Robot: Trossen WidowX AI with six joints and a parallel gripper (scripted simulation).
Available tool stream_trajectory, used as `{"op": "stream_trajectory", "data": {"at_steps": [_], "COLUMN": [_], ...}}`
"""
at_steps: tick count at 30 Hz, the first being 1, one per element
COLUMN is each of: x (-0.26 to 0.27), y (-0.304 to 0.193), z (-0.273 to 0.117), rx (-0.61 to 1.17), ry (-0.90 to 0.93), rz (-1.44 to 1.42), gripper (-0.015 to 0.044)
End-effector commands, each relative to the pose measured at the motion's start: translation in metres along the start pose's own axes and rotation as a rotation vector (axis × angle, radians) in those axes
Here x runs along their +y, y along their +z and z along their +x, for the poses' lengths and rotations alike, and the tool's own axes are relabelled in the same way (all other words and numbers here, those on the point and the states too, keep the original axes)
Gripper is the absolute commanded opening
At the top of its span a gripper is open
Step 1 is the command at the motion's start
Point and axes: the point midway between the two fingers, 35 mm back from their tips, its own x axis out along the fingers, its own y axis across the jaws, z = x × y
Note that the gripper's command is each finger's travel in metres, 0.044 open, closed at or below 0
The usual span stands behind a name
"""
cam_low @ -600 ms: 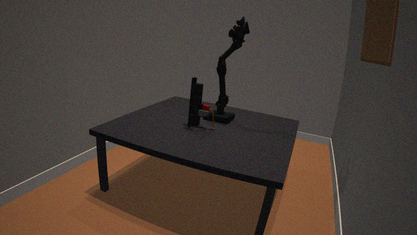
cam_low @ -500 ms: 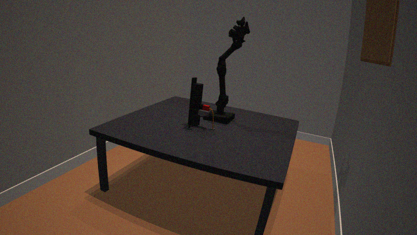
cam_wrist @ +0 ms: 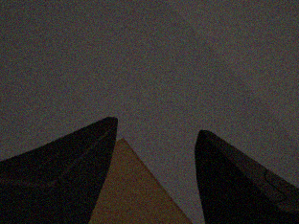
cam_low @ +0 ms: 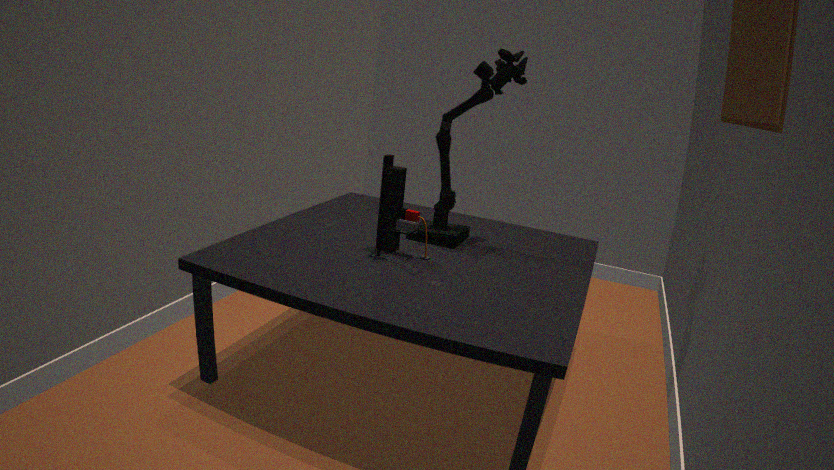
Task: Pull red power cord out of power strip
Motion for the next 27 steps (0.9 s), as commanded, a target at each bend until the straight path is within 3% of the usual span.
{"op": "stream_trajectory", "data": {"at_steps": [1,13,27], "x": [0.018,0.023,-0.016], "y": [-0.069,-0.236,-0.365], "z": [-0.007,-0.085,-0.256], "rx": [0.195,0.715,1.331], "ry": [0.077,0.258,0.421], "rz": [-0.088,-0.252,-0.301], "gripper": [0.016,0.016,0.016]}}
